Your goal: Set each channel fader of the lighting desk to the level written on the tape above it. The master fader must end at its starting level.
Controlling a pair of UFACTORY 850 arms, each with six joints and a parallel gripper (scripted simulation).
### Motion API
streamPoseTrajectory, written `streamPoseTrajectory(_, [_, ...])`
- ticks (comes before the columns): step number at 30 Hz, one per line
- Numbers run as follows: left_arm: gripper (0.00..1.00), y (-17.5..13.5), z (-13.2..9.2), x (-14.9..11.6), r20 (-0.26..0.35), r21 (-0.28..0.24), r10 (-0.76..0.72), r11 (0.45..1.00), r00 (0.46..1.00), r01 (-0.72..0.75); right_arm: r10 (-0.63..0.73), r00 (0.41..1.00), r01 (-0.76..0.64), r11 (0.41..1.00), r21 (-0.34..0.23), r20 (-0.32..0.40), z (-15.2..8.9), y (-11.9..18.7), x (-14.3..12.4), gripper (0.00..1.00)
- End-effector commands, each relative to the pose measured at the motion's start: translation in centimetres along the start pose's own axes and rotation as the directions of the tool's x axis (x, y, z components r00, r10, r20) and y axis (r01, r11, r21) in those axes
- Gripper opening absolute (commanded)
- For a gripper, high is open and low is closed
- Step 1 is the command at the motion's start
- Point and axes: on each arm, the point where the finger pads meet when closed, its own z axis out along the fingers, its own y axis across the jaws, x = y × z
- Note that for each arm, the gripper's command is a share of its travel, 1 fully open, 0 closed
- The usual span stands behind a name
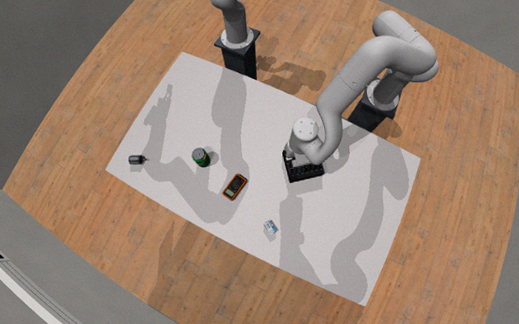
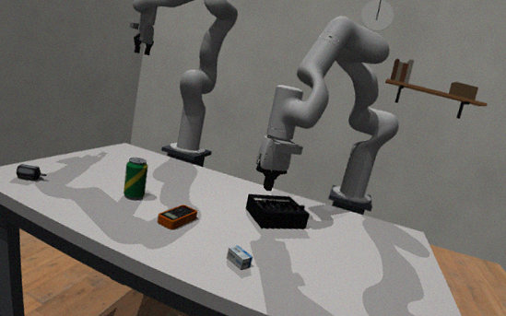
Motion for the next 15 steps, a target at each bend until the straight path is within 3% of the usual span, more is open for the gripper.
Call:
streamPoseTrajectory(1, [0.0,0.08,-0.09,0.04,-0.001,-0.002,0.0,1.0,1.0,0.0,0.0,1.0,0.0,1.0,0.0,-0.002,-0.09,0.0,0.04,1.0])
streamPoseTrajectory(15, [0.0,0.07,0.26,0.03,-0.001,-0.002,0.0,1.0,1.0,0.0,0.0,1.0,0.0,1.0,0.0,-0.002,-0.09,0.0,0.04,1.0])
